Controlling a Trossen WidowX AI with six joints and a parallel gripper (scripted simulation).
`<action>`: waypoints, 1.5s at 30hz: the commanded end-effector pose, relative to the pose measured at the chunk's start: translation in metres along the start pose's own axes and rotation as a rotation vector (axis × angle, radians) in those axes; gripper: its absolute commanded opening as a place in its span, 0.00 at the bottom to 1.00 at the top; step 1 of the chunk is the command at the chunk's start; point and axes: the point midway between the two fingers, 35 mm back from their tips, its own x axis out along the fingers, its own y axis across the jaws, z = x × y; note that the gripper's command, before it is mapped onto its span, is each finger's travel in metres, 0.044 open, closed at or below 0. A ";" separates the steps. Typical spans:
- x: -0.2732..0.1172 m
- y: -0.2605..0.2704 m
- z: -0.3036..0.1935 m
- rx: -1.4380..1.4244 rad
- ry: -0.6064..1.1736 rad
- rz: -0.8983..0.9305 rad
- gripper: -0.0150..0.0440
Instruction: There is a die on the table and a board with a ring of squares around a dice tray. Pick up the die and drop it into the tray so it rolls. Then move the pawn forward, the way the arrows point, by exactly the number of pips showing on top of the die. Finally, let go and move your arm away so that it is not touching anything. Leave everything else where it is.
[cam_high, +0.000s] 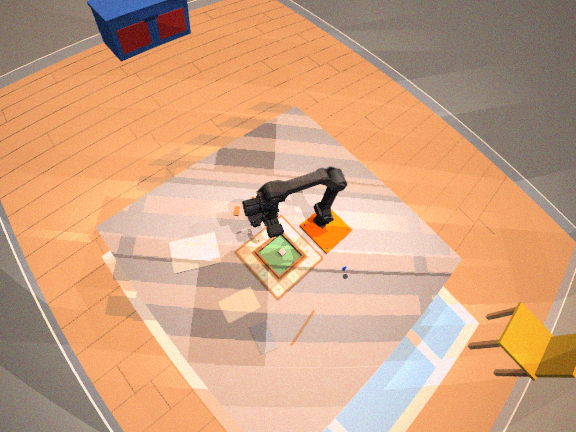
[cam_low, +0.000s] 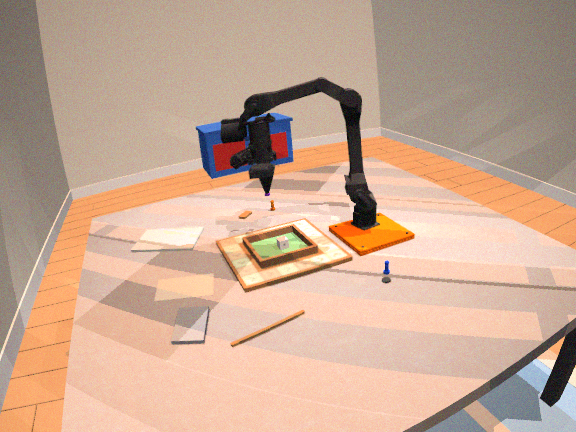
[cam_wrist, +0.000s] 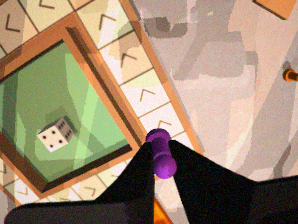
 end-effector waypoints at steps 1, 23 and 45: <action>0.004 0.006 0.018 -0.004 -0.006 -0.006 0.25; 0.048 0.051 0.113 0.030 -0.032 0.008 0.25; 0.091 0.057 0.124 0.035 -0.035 0.010 0.25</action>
